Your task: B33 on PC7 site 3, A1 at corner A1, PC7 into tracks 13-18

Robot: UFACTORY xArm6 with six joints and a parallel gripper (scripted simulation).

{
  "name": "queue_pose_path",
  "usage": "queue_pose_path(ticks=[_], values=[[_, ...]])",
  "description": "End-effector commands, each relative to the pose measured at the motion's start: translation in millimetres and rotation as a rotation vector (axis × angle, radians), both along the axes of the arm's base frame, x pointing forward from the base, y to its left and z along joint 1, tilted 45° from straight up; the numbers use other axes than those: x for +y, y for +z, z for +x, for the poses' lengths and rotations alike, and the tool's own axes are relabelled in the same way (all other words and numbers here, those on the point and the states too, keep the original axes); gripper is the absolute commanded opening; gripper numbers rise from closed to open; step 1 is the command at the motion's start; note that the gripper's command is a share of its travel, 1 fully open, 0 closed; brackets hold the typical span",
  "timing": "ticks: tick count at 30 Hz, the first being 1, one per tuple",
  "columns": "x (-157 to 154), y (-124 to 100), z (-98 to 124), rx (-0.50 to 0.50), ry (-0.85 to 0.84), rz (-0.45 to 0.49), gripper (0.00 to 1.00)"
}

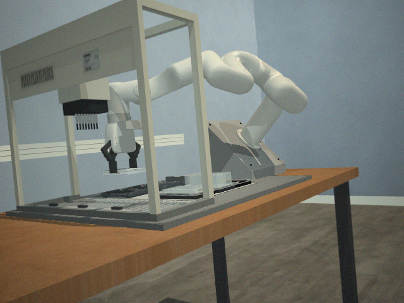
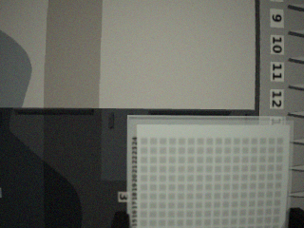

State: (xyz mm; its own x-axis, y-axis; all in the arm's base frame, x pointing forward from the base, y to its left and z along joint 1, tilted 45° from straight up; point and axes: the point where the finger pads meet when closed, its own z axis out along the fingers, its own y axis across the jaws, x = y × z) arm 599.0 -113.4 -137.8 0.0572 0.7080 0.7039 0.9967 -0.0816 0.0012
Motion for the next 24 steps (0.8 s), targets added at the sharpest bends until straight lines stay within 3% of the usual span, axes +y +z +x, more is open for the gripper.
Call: queue_pose_path(ticks=[1, 24], values=[[1.8, -2.1, 1.4, -0.003, -0.002, -0.002, 0.00], [26.4, -27.0, 3.5, -0.003, -0.002, -0.002, 0.00]])
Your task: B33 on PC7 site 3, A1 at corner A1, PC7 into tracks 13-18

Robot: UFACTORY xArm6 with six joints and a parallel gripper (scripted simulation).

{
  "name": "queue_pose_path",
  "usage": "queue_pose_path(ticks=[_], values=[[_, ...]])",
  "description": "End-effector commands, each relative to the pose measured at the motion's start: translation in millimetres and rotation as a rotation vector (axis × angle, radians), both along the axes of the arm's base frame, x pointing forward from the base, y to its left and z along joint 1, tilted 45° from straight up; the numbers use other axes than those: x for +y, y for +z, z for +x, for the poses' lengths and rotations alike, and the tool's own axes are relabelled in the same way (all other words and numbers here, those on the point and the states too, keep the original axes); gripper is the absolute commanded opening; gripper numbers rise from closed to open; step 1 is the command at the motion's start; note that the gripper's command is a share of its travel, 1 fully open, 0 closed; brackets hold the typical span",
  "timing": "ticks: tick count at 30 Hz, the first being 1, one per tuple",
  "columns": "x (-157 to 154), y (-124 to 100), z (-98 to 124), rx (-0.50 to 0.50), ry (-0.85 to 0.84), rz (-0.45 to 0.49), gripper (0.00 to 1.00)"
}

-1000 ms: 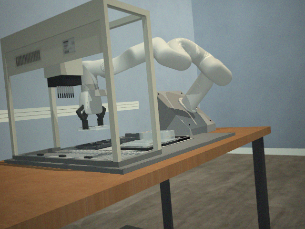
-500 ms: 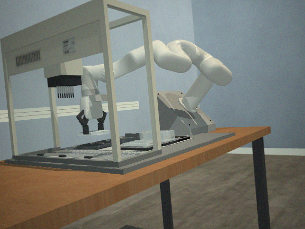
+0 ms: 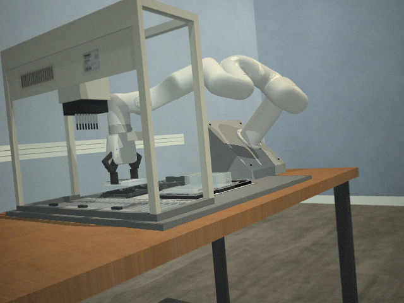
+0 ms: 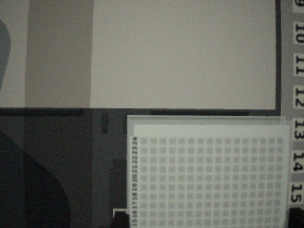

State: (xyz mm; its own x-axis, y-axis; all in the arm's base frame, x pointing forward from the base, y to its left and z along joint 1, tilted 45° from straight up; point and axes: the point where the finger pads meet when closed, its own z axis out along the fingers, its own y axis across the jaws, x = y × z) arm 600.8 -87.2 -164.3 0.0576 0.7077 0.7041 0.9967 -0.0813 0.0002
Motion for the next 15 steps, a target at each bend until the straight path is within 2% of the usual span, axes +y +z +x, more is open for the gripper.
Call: queue_pose_path(ticks=[1, 15], values=[[1.5, -1.7, 1.9, -0.004, -0.002, -0.002, 0.00], [6.4, -6.7, 2.3, -0.004, -0.002, -0.002, 0.00]])
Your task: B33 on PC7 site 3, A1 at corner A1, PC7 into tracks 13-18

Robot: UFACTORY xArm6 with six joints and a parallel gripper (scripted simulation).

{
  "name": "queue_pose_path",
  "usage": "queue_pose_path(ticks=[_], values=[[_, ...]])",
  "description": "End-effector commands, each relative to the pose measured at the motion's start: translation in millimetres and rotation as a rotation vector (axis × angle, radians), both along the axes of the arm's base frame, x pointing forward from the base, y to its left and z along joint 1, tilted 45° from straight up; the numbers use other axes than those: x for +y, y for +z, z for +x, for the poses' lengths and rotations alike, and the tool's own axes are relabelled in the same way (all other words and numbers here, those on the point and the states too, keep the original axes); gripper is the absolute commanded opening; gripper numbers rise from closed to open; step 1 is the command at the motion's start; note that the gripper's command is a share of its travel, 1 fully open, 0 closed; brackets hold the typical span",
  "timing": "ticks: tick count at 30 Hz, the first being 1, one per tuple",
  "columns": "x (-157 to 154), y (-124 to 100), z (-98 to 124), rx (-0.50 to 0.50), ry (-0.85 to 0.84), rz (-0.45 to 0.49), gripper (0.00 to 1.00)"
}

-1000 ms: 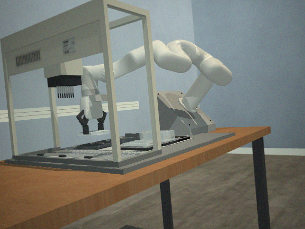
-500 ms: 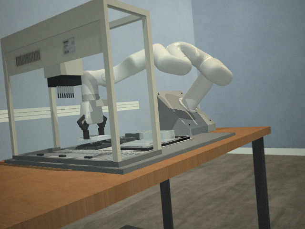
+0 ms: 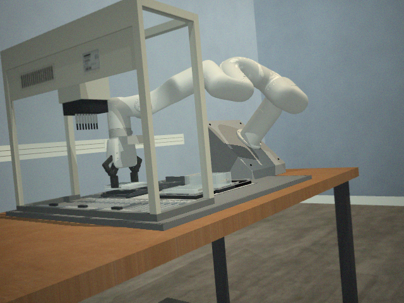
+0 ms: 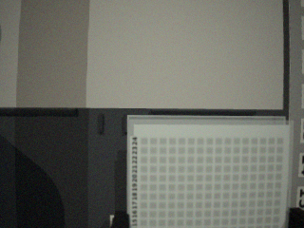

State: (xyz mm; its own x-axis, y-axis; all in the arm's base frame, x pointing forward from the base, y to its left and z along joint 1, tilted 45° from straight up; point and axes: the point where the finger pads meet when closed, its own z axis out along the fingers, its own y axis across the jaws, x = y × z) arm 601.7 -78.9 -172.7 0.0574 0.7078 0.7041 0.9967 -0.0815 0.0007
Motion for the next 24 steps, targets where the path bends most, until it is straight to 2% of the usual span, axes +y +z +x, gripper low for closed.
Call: queue_pose_path(ticks=[1, 24], values=[[-1.8, 1.6, 1.4, -0.004, -0.002, -0.002, 0.00], [3.3, -3.5, 1.8, -0.004, -0.002, -0.002, 0.00]])
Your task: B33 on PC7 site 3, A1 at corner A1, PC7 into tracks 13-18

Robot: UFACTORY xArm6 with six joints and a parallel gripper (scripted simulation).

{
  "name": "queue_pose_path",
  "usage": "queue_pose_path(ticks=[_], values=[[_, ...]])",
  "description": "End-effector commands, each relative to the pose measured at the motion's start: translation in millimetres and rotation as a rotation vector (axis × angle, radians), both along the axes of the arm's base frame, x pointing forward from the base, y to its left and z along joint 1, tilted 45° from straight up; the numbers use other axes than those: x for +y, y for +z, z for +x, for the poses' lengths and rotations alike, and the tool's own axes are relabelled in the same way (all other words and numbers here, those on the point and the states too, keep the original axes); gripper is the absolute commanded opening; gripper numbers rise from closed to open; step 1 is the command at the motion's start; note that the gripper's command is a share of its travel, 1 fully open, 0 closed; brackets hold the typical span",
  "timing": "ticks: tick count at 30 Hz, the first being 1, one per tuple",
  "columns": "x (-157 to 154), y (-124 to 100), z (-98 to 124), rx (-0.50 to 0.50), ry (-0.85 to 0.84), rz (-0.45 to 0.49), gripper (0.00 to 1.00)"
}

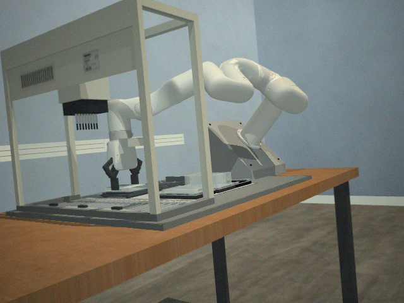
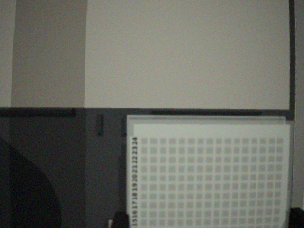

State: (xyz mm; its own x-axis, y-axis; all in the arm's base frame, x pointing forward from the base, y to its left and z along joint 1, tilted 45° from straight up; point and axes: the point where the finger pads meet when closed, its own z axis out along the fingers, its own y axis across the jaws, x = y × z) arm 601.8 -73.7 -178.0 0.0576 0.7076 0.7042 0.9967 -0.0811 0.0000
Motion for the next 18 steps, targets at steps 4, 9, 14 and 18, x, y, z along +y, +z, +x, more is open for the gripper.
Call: queue_pose_path(ticks=[4, 9, 14, 18], values=[[-0.1, -0.2, 1.9, -0.004, -0.002, -0.002, 0.00], [2.3, -2.6, 2.1, -0.004, -0.002, -0.002, 0.00], [2.4, -2.7, 2.2, -0.004, -0.002, -0.002, 0.00], [2.4, -2.7, 2.1, -0.004, -0.002, -0.002, 0.00]])
